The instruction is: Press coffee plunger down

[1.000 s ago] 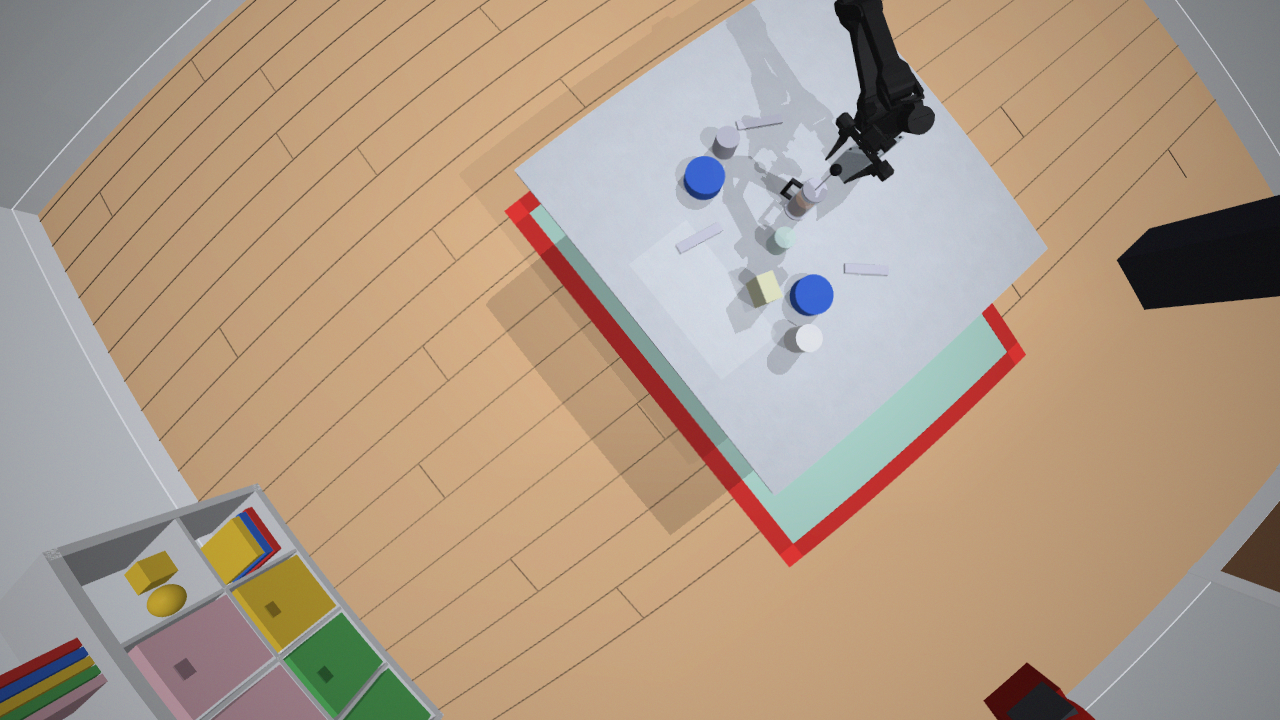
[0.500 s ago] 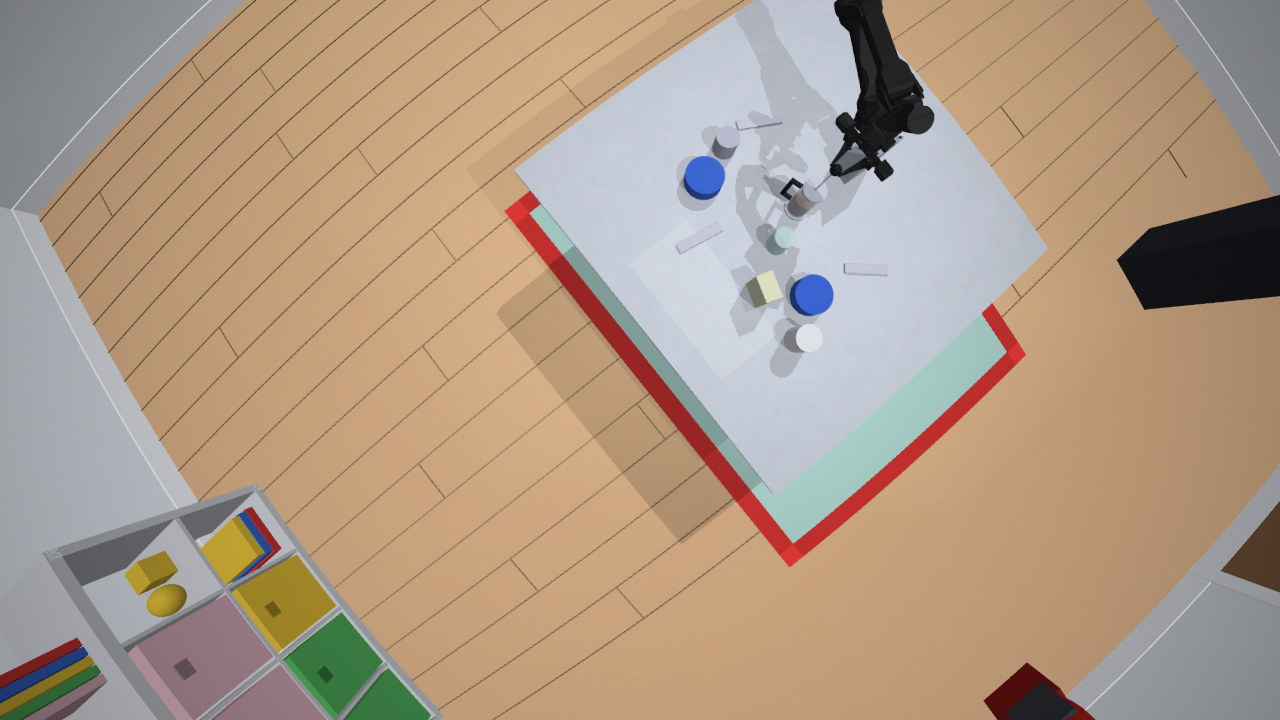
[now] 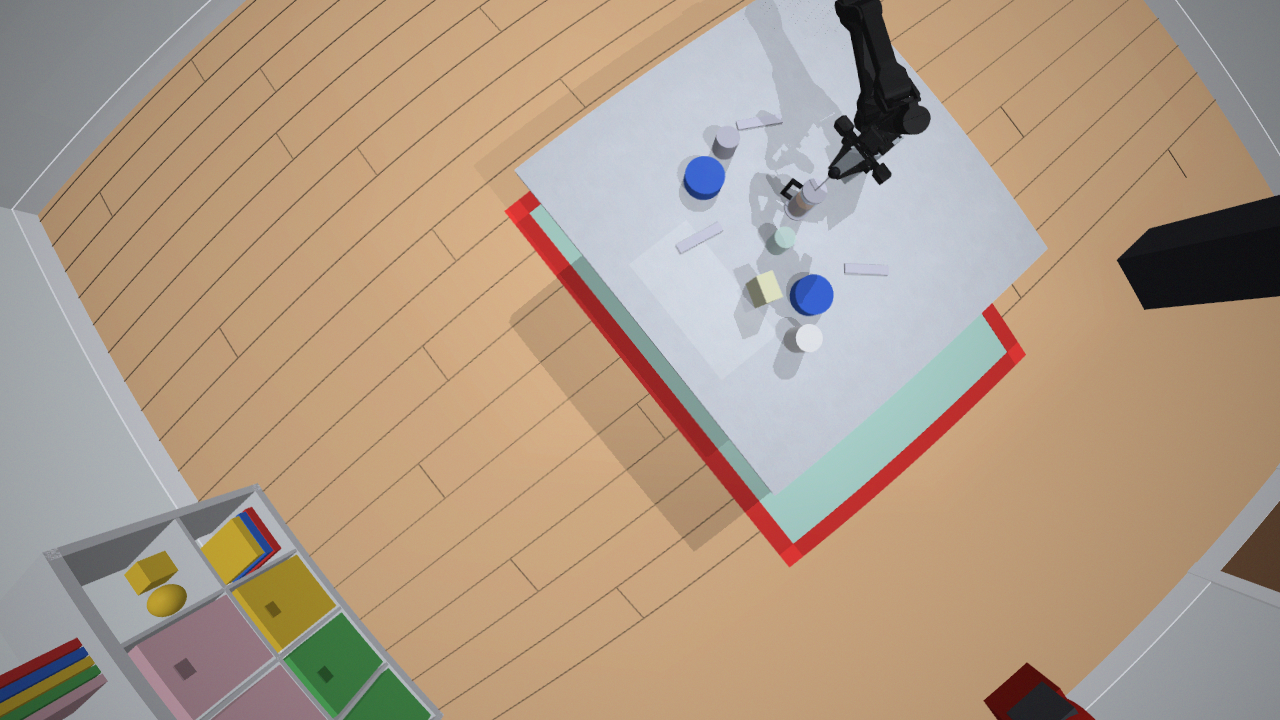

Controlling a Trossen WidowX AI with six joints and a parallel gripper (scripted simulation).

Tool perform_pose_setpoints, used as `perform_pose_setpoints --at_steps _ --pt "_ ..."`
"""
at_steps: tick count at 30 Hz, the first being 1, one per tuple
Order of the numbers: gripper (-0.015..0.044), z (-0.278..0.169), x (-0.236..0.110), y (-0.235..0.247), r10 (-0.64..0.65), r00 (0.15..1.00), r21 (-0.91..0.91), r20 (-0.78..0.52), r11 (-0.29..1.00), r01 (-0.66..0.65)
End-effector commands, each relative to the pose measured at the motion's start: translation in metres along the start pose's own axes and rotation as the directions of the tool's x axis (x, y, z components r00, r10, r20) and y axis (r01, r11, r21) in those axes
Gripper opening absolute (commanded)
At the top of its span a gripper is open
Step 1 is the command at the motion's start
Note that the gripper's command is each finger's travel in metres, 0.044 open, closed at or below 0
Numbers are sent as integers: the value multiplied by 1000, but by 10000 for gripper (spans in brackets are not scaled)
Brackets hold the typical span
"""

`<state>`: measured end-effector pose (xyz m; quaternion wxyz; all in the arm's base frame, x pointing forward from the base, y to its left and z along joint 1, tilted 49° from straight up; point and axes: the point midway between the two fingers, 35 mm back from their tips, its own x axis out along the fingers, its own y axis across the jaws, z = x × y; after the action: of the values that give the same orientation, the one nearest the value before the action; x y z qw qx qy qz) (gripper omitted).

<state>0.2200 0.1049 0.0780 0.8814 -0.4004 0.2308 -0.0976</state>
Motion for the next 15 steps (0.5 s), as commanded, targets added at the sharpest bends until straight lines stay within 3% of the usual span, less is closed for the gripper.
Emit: perform_pose_setpoints --at_steps 1,15 --pt "123 -12 7 5 14 1000 -5 -25 1000 -14" --pt "123 -29 21 13 20 999 -4 -33 1000 -20"
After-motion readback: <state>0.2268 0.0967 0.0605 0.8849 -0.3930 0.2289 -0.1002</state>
